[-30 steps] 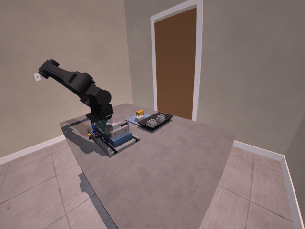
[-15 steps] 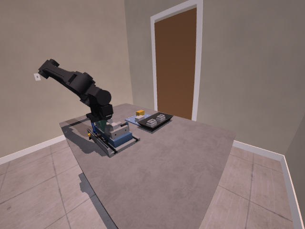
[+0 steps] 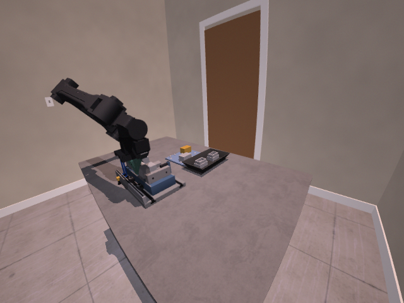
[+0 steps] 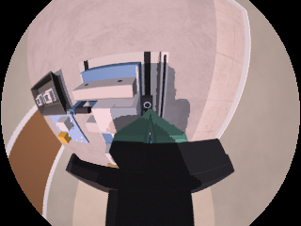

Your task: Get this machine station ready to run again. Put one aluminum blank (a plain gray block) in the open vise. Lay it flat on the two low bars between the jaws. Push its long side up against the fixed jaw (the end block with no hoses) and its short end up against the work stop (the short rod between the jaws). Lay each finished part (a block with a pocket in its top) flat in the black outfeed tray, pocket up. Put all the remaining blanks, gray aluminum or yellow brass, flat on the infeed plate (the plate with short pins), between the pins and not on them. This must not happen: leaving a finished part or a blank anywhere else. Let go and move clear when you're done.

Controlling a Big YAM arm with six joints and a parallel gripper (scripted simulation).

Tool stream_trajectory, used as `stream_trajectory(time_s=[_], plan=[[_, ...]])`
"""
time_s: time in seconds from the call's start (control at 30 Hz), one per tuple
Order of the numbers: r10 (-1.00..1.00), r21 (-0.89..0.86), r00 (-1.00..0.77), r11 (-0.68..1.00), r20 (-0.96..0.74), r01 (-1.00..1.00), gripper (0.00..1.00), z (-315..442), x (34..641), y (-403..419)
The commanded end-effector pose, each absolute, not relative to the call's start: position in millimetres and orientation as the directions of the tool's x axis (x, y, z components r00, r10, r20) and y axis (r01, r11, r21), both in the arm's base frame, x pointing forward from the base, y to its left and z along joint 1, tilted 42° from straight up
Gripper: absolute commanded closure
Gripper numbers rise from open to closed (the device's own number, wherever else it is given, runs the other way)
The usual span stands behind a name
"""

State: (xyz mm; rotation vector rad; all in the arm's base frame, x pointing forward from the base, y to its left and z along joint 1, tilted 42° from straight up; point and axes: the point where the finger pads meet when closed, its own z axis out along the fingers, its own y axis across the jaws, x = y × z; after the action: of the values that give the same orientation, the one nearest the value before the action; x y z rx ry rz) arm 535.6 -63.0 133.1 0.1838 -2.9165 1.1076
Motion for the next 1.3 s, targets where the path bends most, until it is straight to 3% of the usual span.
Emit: stream_trajectory(time_s=[0.0,1.27], plan=[[-0.12,-0.663,-0.992,0.739,0.047,-0.121,1.0,131.1,538.5,-56.5],[-0.122,-0.664,-0.992,0.74,0.03,-0.111,1.0,131.3,540.3,-45.6]])
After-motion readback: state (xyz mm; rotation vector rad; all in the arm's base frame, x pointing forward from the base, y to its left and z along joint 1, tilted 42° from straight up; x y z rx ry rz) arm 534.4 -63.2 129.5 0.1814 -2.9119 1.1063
